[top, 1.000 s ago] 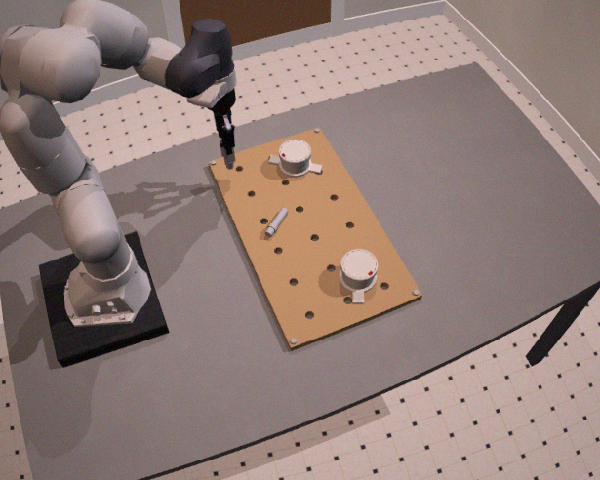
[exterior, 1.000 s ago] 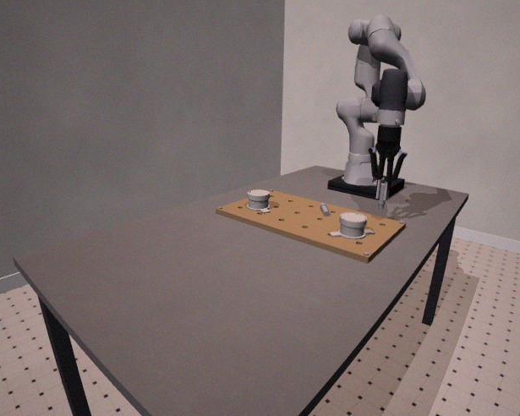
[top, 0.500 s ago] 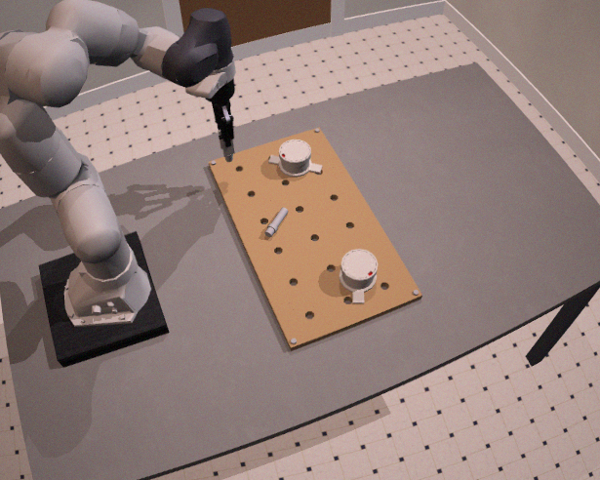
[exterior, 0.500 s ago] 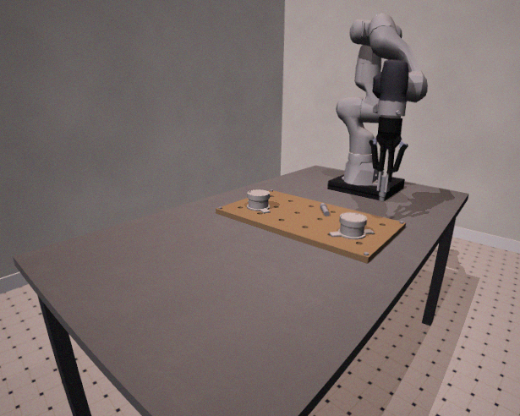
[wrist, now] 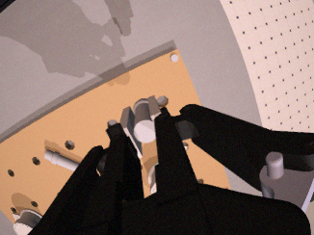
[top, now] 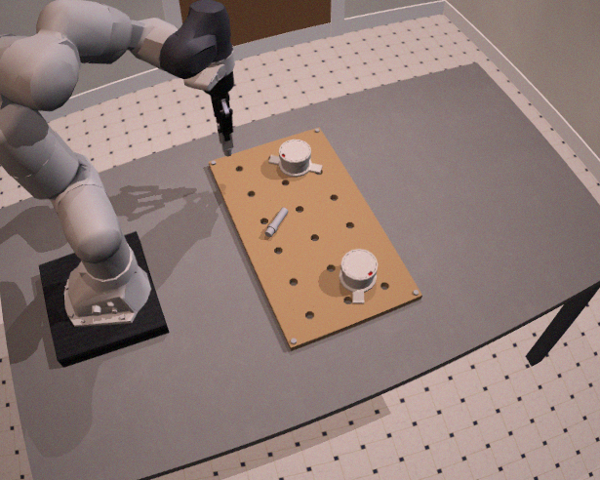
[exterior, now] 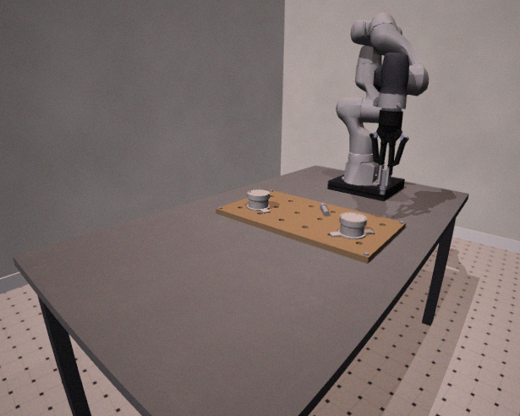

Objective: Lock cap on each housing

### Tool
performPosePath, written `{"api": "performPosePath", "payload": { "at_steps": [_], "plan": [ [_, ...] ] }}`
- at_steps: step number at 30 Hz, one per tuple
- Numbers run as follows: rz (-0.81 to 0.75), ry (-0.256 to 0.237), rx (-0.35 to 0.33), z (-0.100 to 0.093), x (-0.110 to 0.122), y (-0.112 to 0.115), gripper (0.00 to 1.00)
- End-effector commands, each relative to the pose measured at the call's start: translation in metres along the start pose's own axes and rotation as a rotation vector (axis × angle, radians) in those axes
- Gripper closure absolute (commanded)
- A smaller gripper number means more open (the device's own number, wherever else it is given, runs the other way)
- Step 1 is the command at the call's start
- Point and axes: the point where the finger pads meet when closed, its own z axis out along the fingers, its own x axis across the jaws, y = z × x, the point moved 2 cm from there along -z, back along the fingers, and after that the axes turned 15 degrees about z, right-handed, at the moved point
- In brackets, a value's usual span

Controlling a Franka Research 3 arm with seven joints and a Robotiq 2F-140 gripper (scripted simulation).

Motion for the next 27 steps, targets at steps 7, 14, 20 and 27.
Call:
{"api": "performPosePath", "payload": {
  "at_steps": [7, 14, 20, 27],
  "plan": [
    [-0.013, -0.002, 0.005, -0.009, 0.0, -0.002, 0.9],
    [-0.013, -0.002, 0.005, -0.01, 0.0, -0.002, 0.9],
    [-0.013, -0.003, 0.004, -0.01, -0.01, 0.007, 0.9],
    [-0.012, -0.003, 0.005, -0.009, -0.148, 0.069, 0.9]
  ]
}}
